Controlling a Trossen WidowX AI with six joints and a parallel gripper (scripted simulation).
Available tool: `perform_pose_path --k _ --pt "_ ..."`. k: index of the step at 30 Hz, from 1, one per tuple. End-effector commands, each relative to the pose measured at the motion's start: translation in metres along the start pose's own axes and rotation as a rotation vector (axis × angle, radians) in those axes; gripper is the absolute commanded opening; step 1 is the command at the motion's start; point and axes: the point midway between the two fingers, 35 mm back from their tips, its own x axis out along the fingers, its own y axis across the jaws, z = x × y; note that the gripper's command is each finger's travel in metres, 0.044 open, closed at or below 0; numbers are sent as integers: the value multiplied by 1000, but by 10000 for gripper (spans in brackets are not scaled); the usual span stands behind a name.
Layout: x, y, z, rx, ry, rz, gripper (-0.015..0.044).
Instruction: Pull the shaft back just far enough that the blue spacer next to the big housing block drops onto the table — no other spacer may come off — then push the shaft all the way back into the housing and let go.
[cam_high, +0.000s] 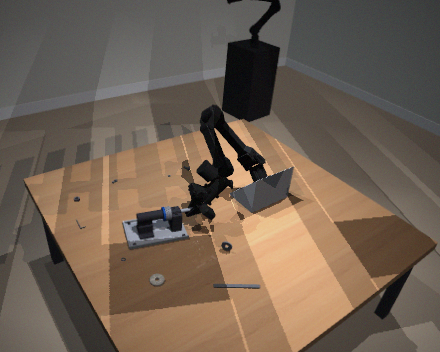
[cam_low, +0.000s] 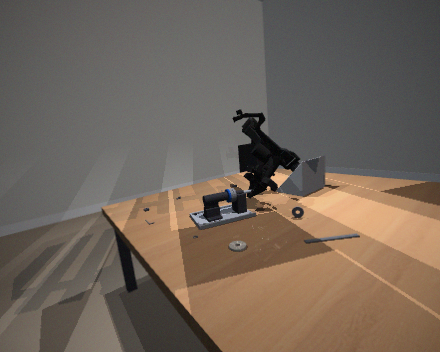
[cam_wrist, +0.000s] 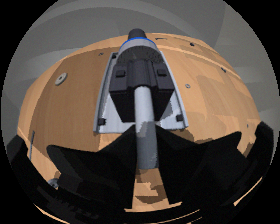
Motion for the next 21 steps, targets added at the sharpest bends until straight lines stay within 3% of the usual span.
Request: perform_pose_path --k 1,21 --pt "-1 0 -2 -2 1 0 0" --pt "-2 0 -3 -2 1 0 0"
